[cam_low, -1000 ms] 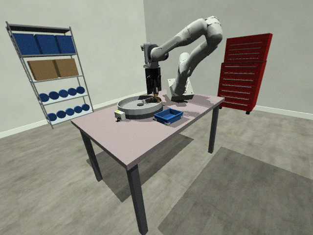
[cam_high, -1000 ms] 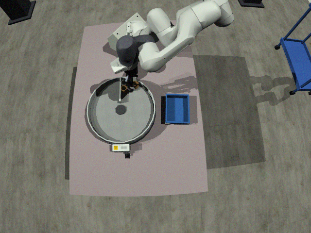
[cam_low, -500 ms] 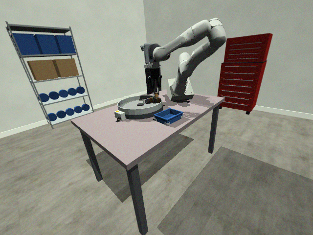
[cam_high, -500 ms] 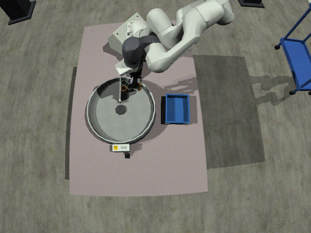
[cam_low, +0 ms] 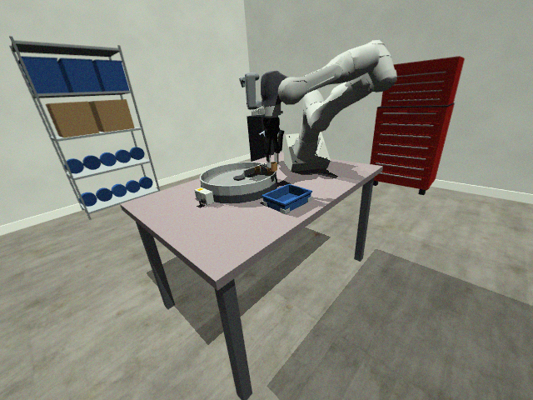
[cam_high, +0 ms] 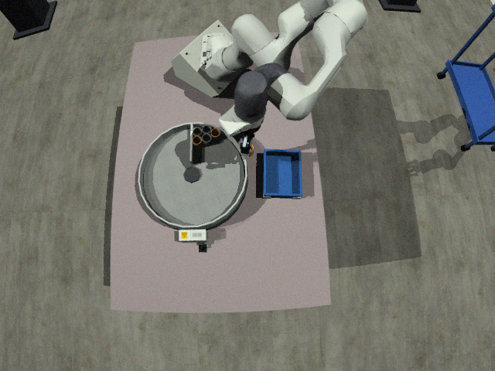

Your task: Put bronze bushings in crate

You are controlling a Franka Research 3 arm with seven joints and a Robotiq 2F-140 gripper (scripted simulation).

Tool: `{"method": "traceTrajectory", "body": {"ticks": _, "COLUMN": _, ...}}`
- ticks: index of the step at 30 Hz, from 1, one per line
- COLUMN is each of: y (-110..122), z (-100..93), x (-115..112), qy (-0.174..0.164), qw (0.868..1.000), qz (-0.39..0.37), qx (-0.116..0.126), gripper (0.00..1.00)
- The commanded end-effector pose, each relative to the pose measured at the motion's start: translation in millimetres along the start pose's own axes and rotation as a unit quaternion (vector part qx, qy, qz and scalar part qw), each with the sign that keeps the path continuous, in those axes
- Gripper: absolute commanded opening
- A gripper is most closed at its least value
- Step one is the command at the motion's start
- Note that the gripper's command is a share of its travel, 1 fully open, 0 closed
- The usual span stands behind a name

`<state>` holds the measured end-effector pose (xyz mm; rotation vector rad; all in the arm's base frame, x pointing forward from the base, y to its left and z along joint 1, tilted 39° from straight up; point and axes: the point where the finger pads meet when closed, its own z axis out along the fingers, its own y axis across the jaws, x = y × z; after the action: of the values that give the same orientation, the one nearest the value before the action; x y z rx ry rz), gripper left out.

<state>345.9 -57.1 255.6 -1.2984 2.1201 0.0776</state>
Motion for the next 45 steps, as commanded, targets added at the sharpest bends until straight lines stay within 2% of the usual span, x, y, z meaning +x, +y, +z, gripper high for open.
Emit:
{"method": "traceTrajectory", "body": {"ticks": 1, "y": -2.2, "z": 1.4, "x": -41.9, "qy": -0.012, "qw": 0.998, "qz": 0.068, "qx": -0.007, "gripper": 0.00}}
{"method": "traceTrajectory", "body": {"ticks": 3, "y": -6.3, "z": 0.9, "x": -62.5, "qy": -0.012, "qw": 0.998, "qz": 0.068, "qx": -0.007, "gripper": 0.00}}
{"method": "traceTrajectory", "body": {"ticks": 5, "y": -6.3, "z": 0.9, "x": -62.5, "qy": -0.012, "qw": 0.998, "qz": 0.068, "qx": -0.007, "gripper": 0.00}}
{"method": "traceTrajectory", "body": {"ticks": 10, "y": -16.8, "z": -0.3, "x": -114.3, "qy": -0.012, "qw": 0.998, "qz": 0.068, "qx": -0.007, "gripper": 0.00}}
{"method": "traceTrajectory", "body": {"ticks": 15, "y": -21.2, "z": -0.8, "x": -136.4, "qy": -0.012, "qw": 0.998, "qz": 0.068, "qx": -0.007, "gripper": 0.00}}
{"method": "traceTrajectory", "body": {"ticks": 45, "y": -22.0, "z": -0.9, "x": -140.2, "qy": -0.012, "qw": 0.998, "qz": 0.068, "qx": -0.007, "gripper": 0.00}}
